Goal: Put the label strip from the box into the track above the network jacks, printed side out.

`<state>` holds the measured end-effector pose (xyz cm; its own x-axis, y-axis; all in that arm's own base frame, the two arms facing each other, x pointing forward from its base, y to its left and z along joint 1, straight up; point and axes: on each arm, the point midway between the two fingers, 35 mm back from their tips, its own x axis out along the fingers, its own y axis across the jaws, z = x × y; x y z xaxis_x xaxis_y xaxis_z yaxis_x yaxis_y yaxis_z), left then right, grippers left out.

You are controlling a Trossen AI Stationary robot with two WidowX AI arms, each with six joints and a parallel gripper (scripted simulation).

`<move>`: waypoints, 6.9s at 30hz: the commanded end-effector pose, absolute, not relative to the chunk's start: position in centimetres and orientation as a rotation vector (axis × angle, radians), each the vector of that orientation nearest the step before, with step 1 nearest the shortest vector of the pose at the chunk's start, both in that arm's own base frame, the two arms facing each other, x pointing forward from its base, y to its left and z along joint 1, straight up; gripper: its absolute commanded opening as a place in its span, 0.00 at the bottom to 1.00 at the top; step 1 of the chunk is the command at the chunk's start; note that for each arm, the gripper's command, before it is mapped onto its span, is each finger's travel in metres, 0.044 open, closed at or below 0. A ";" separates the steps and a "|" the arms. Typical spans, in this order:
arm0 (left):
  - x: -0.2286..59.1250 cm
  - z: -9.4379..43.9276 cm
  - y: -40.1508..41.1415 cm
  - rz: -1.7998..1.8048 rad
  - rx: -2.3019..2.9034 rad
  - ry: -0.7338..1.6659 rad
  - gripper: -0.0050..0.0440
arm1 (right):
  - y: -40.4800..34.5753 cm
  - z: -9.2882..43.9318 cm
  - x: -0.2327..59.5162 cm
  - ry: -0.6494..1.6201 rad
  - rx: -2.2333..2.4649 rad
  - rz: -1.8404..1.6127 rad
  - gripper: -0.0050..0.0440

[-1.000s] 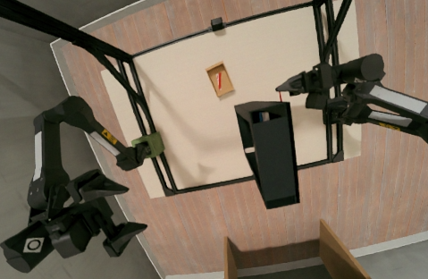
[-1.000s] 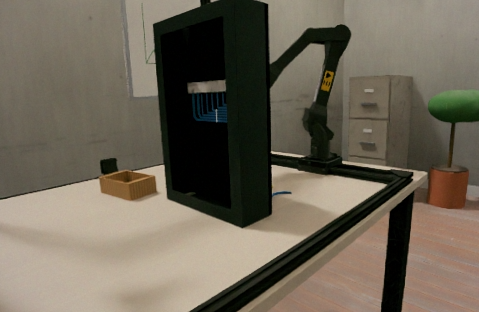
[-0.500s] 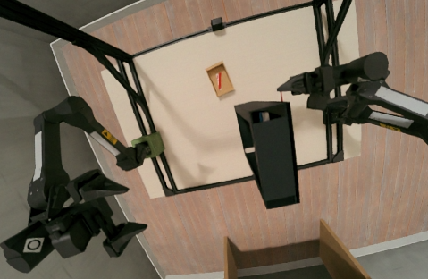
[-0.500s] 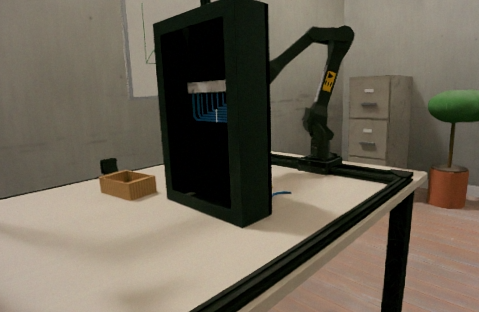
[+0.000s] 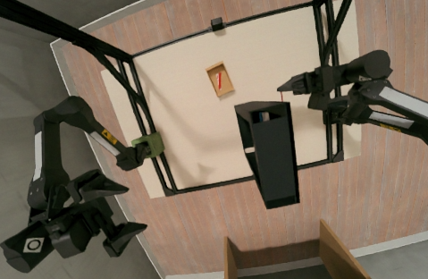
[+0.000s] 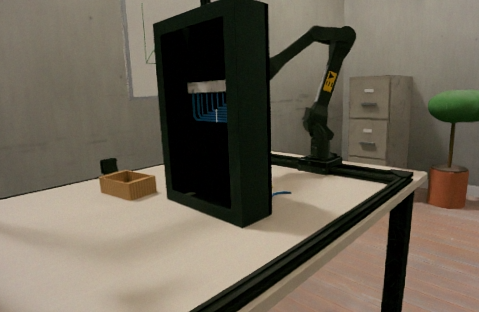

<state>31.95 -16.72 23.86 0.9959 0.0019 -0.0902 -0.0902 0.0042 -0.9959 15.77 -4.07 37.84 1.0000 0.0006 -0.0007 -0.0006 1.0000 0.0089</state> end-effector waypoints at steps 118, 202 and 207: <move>31.6 25.0 -15.9 0.052 -1.586 0.059 0.00 | -4.0 38.3 15.7 -0.001 -0.005 0.000 1.00; 31.5 24.7 -15.1 0.056 -1.583 0.060 0.00 | -4.0 38.3 15.7 -0.001 -0.005 0.000 1.00; 31.5 24.7 -15.0 0.056 -1.583 0.060 0.00 | -4.0 38.3 15.7 -0.001 -0.005 0.000 1.00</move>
